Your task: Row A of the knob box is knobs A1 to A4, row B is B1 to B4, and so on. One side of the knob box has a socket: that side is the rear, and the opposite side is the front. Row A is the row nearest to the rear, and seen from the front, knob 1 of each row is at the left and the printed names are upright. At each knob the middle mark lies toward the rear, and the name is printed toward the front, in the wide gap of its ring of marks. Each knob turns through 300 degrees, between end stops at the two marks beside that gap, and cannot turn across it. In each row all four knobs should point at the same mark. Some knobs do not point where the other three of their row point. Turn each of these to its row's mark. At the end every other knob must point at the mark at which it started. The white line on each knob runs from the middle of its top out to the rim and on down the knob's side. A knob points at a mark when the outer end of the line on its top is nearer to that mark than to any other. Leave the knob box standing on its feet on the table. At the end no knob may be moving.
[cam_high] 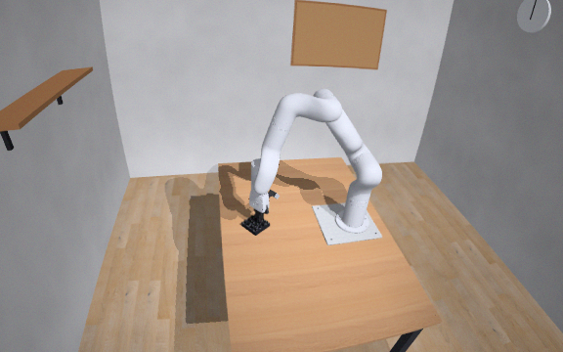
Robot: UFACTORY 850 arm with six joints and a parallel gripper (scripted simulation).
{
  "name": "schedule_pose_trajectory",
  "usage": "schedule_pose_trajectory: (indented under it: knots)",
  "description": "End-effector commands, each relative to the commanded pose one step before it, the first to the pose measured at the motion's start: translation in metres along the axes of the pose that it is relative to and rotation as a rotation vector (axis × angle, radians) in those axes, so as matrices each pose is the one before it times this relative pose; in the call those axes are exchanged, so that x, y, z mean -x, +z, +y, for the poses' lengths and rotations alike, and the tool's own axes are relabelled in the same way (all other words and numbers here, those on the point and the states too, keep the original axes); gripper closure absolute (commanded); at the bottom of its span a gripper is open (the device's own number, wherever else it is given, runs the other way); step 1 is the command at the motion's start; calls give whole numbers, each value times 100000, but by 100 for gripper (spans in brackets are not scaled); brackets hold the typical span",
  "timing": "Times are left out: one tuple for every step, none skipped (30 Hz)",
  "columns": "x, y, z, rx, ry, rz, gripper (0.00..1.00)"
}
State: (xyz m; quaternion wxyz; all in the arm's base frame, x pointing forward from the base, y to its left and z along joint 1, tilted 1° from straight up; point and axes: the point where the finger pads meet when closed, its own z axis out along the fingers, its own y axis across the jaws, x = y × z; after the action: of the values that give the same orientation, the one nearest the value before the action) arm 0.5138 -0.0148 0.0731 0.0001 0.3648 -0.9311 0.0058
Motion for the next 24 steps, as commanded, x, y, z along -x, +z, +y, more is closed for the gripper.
schedule_pose_trajectory:
  knots:
    - [46, -722, -45, -91, 1, -102, 81]
    - [0, 0, 0, 0, 0, 0, 81]
    - [0, 0, 0, 0, 0, 0, 81]
    - [0, -40, 0, 0, 0, 0, 81]
    - [0, -16, 0, 0, 0, 0, 81]
    - [0, -2, 0, 0, 0, 0, 81]
    - [0, 0, 0, 0, 0, 0, 81]
    - [0, 0, 0, 0, 0, 0, 81]
    - [0, 0, 0, 0, 0, 0, 81]
    - [0, 0, 0, 0, 0, 0, 81]
    - [0, 0, 0, 0, 0, 0, 81]
    - [0, 0, 0, 0, 0, 0, 81]
    - [0, 0, 0, 0, 0, 0, 81]
    - [0, 0, 0, 0, 0, 0, 81]
    - [0, 0, 0, 0, 0, 0, 81]
    - [0, 0, 0, 0, 31, 0, 81]
    - [0, -3, 0, 0, 209, 0, 81]
    - [0, -7, 0, 0, 538, 0, 81]
    - [0, 0, 0, 0, 0, 0, 81]
    - [0, 0, 0, 0, 0, 0, 81]
    - [0, -12, 0, 0, 989, 0, 81]
    - [0, -19, -1, 0, 1536, 0, 81]
    - [0, -26, -1, 0, 2153, 0, 81]
    - [0, -34, -1, 0, 2817, 0, 81]
